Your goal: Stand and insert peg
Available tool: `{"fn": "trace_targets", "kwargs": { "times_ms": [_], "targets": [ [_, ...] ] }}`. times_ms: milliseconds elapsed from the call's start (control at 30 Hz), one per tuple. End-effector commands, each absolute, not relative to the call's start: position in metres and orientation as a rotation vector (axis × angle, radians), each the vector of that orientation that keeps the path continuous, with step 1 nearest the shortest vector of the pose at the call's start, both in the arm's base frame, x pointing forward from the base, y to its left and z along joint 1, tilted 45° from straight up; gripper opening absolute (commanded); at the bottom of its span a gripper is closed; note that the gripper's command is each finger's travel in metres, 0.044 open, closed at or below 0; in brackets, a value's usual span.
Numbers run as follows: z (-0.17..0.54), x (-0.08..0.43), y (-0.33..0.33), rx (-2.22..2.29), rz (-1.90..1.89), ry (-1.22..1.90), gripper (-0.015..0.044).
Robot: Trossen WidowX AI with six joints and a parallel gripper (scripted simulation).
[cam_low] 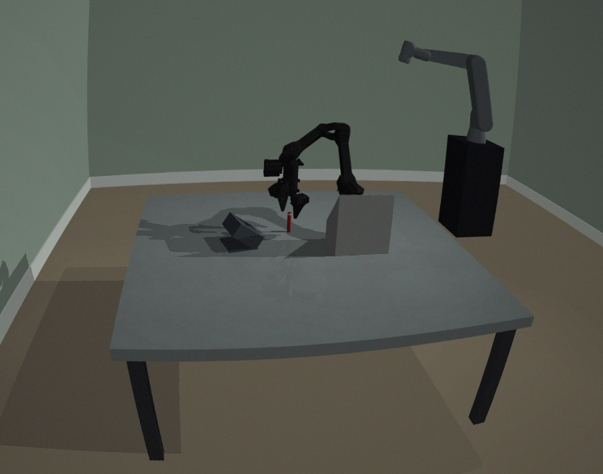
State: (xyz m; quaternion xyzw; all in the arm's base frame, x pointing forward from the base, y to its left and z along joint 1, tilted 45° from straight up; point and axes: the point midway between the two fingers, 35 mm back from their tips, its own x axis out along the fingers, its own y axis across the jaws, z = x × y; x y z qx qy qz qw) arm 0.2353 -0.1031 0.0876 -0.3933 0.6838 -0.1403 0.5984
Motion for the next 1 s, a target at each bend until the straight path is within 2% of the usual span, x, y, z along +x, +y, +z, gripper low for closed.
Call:
{"fn": "trace_targets", "kwargs": {
  "times_ms": [0, 600, 967],
  "targets": [
    [0.083, 0.235, -0.108, -0.919, -0.326, 1.589, 0.044],
    [0.066, 0.233, -0.128, -0.923, -0.331, 1.588, 0.044],
    [0.068, 0.234, -0.126, -0.917, -0.331, 1.587, 0.0151]
  ]
}}
